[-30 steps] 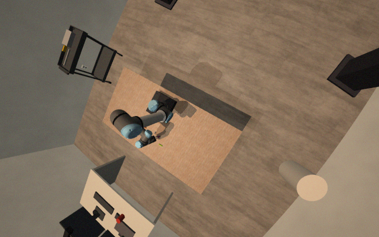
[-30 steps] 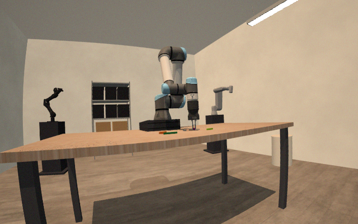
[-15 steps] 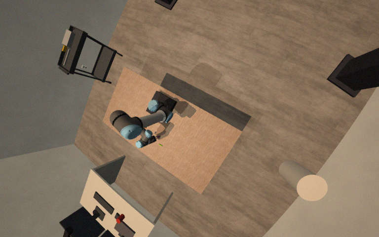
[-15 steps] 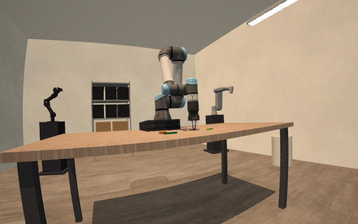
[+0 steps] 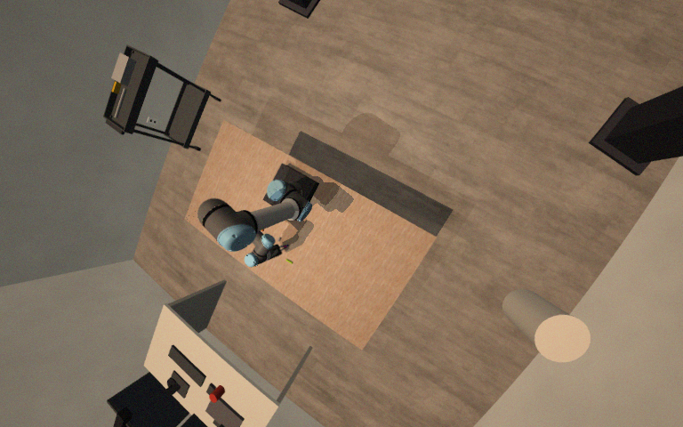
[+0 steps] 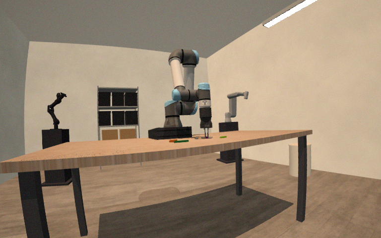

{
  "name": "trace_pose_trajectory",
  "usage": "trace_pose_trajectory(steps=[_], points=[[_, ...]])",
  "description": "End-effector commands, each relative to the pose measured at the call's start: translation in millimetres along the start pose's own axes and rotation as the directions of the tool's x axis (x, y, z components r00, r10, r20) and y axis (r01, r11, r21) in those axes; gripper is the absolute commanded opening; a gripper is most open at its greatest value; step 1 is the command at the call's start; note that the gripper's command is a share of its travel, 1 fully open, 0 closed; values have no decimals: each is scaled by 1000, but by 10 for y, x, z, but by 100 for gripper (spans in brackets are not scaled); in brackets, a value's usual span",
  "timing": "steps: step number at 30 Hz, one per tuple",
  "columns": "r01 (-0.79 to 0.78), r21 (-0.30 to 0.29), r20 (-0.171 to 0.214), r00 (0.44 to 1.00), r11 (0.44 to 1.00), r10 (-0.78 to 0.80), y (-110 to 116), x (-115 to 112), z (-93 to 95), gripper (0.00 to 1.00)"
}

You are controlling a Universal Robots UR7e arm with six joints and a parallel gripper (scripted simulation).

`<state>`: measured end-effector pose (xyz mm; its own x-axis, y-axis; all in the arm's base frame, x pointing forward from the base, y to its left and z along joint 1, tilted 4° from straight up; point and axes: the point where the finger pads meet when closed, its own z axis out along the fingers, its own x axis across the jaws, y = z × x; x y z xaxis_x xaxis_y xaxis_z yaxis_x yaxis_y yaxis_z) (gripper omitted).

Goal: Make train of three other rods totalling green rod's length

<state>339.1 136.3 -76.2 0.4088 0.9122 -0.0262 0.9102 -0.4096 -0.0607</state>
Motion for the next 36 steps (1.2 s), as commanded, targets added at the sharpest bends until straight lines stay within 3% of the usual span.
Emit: trace_pose_trajectory(steps=[1,11,12,17,18,22,26,36], points=[[-1,1,1,1000,1000,1,-2,-8,5,24],[-1,1,1,1000,1000,1,-2,-8,5,24],[-1,1,1,1000,1000,1,-1,-8,5,30],[-1,1,1,1000,1000,1,-2,-8,5,36],[-1,1,1,1000,1000,1,-2,-8,5,42],[-1,1,1,1000,1000,1,-2,-8,5,42],[-1,1,1,1000,1000,1,-2,-8,5,54],[-1,0,0,1000,1000,1,-1,-7,2,54]])
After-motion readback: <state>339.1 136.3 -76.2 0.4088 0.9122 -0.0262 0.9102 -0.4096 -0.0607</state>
